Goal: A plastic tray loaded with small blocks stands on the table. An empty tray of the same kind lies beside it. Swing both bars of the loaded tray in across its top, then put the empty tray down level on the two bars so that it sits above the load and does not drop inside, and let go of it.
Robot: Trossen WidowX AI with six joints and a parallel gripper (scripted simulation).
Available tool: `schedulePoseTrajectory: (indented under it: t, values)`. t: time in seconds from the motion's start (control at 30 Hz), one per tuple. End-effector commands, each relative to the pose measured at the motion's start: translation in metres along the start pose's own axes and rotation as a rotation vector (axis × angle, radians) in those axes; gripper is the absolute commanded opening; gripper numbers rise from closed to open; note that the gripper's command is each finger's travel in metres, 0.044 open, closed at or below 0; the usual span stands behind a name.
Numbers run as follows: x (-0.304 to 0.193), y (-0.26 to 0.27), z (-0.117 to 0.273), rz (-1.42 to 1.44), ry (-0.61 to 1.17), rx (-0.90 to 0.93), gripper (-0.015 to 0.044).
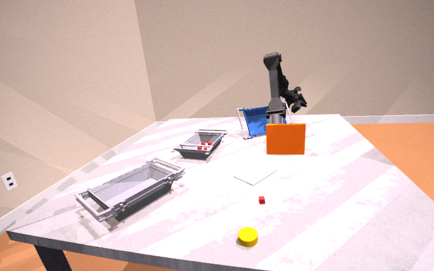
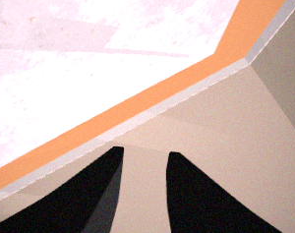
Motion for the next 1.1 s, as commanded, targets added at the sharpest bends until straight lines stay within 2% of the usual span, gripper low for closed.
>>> schedulePoseTrajectory:
  t: [0.0, 0.2, 0.33, 0.4, 0.77, 1.07]
  values:
    - [0.028, -0.012, 0.009, -0.087, -0.137, -0.037, 0.0088]
    - [0.072, -0.020, 0.038, -0.183, -0.321, -0.040, 0.0088]
    - [0.097, -0.033, 0.068, -0.258, -0.518, -0.050, 0.0088]
    - [0.112, -0.027, 0.079, -0.262, -0.566, -0.007, 0.0088]
    - [0.197, 0.043, 0.196, -0.175, -0.801, 0.332, 0.0088]
    - [0.207, 0.118, 0.314, -0.005, -0.882, 0.515, 0.0088]
Point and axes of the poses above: the point midway between the two fingers, 35 mm back from their tips, its own z axis back along the fingers, its own y axis across the jaws, x = y × z, the point moved 9 cm from there along z, back along the fingers, and after that the axes turned 7 degrees about z, right-handed, at the moved point
